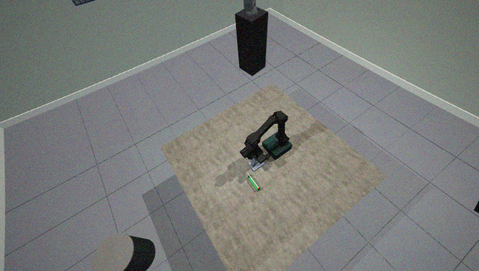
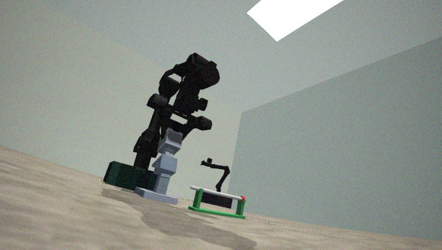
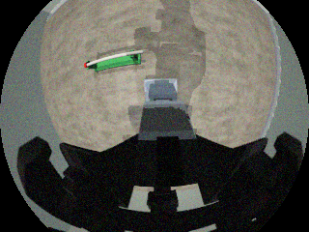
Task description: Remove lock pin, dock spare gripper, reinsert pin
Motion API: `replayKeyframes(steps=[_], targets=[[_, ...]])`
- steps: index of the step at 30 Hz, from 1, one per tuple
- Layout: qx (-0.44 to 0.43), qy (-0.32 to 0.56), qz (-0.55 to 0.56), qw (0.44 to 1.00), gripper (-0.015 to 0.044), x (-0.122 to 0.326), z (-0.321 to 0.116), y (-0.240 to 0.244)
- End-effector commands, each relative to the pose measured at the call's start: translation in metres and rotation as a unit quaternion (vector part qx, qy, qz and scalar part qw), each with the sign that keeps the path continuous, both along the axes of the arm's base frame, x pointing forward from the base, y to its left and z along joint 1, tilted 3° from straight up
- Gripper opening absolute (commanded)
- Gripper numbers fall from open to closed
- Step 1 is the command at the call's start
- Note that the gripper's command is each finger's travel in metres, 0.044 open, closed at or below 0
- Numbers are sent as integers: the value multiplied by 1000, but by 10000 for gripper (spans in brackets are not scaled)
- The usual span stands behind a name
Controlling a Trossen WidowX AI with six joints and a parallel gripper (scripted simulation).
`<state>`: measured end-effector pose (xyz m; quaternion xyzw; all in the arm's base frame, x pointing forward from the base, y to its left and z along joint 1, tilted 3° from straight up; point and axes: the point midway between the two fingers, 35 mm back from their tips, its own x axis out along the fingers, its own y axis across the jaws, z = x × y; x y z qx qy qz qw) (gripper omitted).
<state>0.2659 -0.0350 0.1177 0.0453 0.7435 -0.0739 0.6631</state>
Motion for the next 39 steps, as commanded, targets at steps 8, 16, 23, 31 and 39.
replayKeyframes(steps=[8,16,23,31,39], targets=[[0,1,1,1000,0,4,-13,-2],[0,1,1,1000,0,8,-23,-3],[0,1,1,1000,0,11,-30,-4],[0,1,-1,1000,0,10,-27,-3],[0,1,-1,1000,105,10,-27,-3]])
